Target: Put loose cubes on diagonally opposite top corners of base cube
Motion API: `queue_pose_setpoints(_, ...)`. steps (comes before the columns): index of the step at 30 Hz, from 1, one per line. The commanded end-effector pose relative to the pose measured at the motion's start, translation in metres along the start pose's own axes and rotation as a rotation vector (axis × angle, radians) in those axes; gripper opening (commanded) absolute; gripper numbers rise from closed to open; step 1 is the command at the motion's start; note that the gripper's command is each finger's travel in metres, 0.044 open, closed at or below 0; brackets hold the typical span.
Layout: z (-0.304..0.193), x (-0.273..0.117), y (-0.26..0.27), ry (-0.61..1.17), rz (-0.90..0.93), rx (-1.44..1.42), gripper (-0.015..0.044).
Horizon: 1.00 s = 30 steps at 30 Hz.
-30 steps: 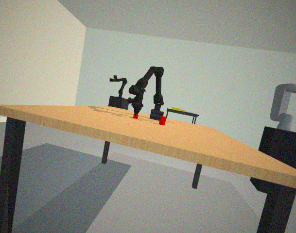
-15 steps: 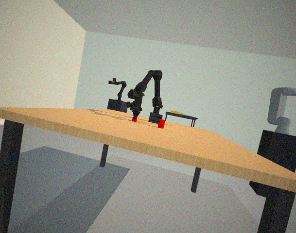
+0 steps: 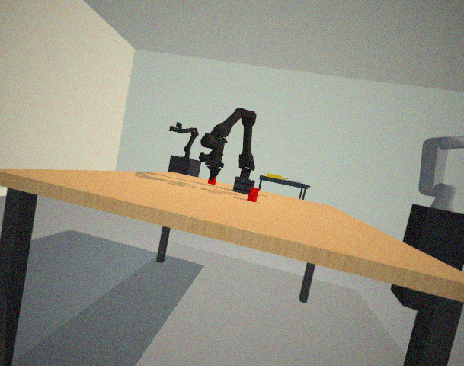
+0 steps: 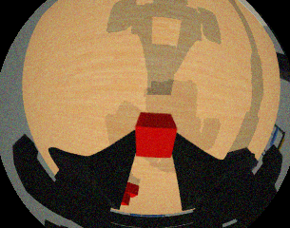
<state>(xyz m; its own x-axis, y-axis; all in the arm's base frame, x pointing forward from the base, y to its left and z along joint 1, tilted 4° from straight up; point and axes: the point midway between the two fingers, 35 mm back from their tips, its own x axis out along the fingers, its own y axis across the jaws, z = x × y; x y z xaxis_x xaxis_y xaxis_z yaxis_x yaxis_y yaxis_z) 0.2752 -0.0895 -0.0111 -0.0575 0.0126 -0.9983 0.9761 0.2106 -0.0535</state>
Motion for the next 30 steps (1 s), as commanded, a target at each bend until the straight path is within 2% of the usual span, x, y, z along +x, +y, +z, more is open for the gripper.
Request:
queue_pose_setpoints(1, 0.002, -0.016, 0.003, -0.011, 0.012, 0.006, 0.0105)
queue_pose_setpoints(18, -0.001, -0.07, -0.002, -0.011, 0.012, 0.006, 0.0105)
queue_pose_setpoints(23, -0.003, -0.072, -0.001, -0.011, 0.012, -0.012, 0.0105)
queue_pose_setpoints(30, -0.024, -0.071, 0.009, -0.012, 0.014, -0.2, 0.0105)
